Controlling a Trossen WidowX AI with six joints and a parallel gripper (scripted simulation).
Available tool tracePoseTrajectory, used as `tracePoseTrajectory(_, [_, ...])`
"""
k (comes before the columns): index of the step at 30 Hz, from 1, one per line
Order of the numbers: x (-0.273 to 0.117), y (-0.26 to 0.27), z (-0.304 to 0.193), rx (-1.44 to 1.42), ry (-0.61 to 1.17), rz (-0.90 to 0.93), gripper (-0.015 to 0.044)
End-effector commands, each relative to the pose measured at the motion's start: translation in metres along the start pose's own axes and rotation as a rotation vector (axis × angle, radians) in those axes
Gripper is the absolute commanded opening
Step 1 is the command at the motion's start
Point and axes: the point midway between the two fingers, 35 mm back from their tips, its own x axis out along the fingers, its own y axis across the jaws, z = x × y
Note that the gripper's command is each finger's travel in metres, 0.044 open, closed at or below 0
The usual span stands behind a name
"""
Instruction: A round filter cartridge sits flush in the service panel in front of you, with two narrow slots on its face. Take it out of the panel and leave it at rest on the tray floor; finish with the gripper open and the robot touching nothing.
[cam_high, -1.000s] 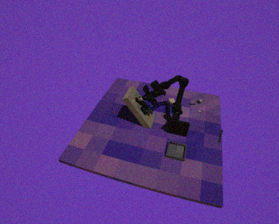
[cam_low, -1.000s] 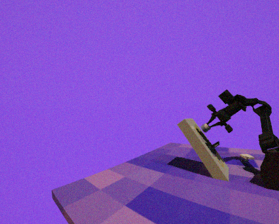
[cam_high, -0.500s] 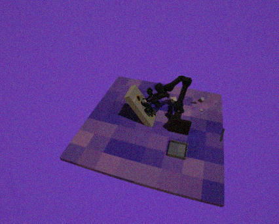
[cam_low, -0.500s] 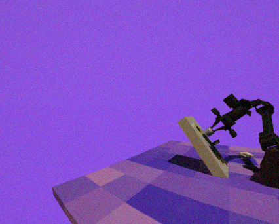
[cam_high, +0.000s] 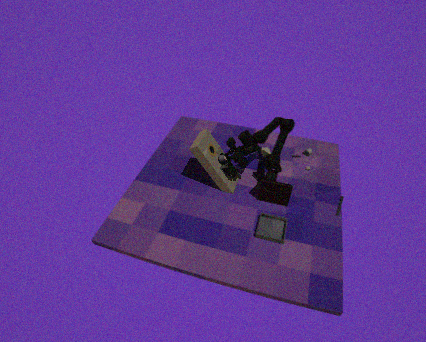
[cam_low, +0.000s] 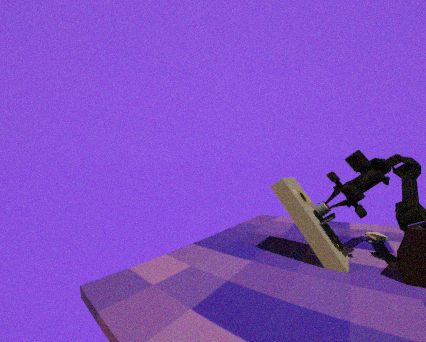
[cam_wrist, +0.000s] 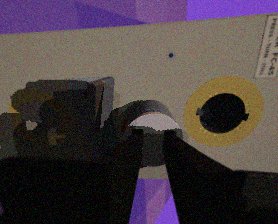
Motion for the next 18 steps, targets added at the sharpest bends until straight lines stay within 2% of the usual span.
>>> tracePoseTrajectory(1, [0.0,-0.002,0.001,0.005,-0.001,-0.003,0.0088])
tracePoseTrajectory(10, [-0.001,0.001,-0.001,0.017,-0.004,-0.012,0.0088])
tracePoseTrajectory(18, [-0.01,-0.072,0.005,0.018,-0.005,-0.012,0.0088])
